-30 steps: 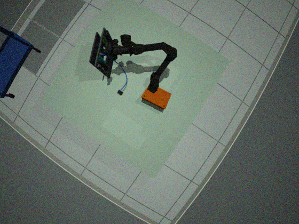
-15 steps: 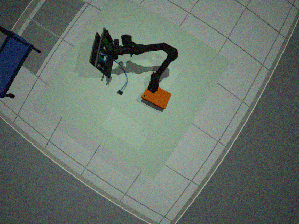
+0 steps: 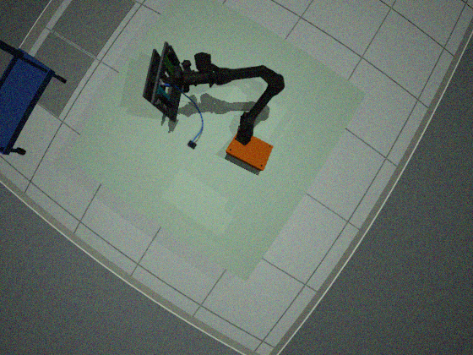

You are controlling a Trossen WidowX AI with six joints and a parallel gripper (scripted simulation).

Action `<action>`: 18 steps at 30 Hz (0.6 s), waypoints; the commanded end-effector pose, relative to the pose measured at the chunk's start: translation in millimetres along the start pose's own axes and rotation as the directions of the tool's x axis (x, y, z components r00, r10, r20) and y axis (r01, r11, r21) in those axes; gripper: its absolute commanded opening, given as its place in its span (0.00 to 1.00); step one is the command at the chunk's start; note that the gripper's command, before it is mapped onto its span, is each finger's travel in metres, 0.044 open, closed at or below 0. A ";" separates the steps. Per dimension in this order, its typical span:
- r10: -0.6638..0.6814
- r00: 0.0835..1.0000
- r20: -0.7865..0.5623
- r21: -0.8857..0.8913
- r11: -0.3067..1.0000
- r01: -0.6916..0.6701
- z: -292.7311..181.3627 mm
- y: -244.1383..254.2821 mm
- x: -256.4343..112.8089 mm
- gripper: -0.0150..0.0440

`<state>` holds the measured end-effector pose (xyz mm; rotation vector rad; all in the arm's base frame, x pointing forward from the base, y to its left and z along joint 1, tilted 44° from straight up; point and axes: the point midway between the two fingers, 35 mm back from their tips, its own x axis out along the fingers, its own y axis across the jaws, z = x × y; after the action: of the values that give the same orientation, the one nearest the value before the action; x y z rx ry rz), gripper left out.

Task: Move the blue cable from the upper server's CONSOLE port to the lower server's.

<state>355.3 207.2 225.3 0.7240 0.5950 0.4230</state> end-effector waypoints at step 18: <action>0.002 1.000 -0.001 -0.001 1.000 -0.002 -3.0 0.3 -9.6 0.25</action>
<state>349.1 204.7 226.3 0.7230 0.5953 0.4229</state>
